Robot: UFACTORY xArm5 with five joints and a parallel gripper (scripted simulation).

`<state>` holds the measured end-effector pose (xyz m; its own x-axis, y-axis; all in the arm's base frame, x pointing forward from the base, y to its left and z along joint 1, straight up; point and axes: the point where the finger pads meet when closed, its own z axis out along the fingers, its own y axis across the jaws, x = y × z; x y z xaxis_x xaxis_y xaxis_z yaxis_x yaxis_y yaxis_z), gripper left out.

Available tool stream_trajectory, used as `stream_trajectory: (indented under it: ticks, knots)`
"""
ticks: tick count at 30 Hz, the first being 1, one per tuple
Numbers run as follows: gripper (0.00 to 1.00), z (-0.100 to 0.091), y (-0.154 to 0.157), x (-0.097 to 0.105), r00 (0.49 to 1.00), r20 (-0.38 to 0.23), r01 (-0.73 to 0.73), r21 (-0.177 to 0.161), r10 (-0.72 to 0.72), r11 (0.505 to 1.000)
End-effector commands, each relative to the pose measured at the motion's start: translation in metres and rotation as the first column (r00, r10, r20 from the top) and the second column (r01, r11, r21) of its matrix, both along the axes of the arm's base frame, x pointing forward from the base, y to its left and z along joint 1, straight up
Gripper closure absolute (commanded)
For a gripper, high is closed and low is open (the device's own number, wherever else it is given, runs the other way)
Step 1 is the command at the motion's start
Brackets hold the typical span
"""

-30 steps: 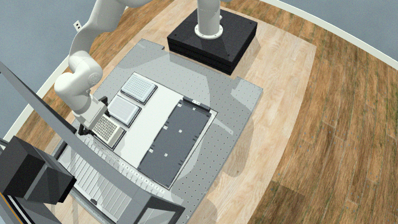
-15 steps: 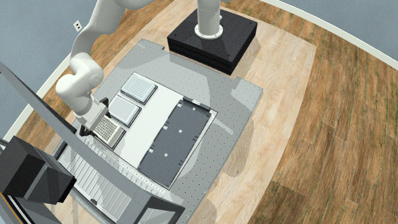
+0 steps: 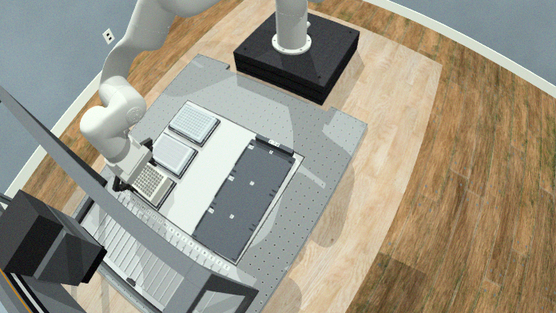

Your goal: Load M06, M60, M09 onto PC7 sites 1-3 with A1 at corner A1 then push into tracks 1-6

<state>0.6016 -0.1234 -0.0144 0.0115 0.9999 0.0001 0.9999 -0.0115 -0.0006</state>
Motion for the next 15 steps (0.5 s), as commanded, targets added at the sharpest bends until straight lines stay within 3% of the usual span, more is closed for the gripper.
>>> stream_trajectory:
  ticks: [1, 15]
  knots:
    - [0.0, -0.001, -0.0003, 0.0015, 1.0, 0.006, 0.0, 0.005, 0.0, 1.0]
    - [0.0, -0.009, -0.0003, 0.0016, 1.0, 0.006, 0.0, 0.005, 0.0, 1.0]
